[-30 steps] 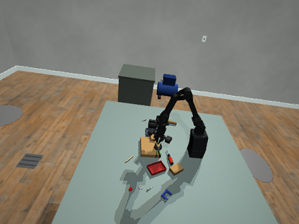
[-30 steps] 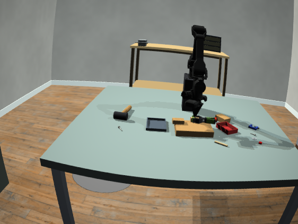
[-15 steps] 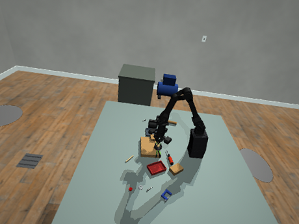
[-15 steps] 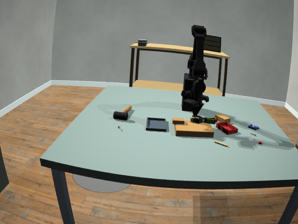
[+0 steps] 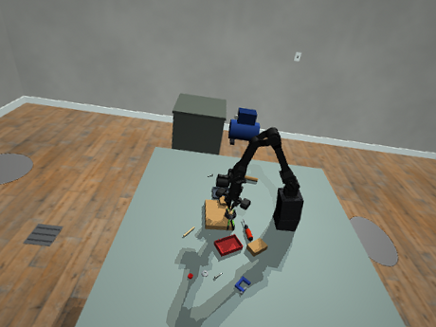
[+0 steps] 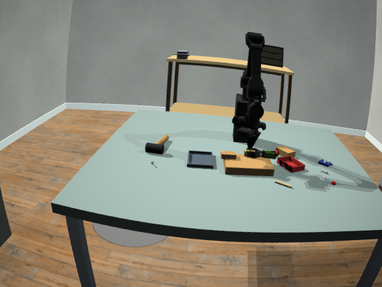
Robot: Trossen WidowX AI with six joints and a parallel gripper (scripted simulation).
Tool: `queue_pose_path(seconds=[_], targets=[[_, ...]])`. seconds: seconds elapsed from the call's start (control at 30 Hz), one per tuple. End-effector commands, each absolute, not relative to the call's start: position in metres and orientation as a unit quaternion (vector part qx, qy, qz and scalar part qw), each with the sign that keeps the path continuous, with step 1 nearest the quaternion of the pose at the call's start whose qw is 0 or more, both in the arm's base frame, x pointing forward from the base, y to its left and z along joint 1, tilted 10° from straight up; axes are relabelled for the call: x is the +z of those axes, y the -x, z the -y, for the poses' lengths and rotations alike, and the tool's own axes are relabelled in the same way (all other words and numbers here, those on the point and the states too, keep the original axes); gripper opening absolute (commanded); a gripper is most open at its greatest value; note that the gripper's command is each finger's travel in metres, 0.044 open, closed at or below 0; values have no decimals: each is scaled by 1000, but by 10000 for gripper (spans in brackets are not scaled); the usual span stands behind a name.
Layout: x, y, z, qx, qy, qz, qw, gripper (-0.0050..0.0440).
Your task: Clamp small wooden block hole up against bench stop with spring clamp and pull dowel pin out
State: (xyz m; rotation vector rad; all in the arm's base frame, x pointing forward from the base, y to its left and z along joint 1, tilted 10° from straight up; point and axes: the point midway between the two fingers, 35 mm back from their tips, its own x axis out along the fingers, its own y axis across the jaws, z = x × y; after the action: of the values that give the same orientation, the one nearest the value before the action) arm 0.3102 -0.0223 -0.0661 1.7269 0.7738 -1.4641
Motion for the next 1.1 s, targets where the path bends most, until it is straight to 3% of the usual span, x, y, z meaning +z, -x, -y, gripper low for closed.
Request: queue_pose_path(seconds=[0.0, 1.07], targets=[[-64, -310, 22, -560, -662, -316, 385, 0], [-63, -310, 22, -380, -444, -519, 624, 0]])
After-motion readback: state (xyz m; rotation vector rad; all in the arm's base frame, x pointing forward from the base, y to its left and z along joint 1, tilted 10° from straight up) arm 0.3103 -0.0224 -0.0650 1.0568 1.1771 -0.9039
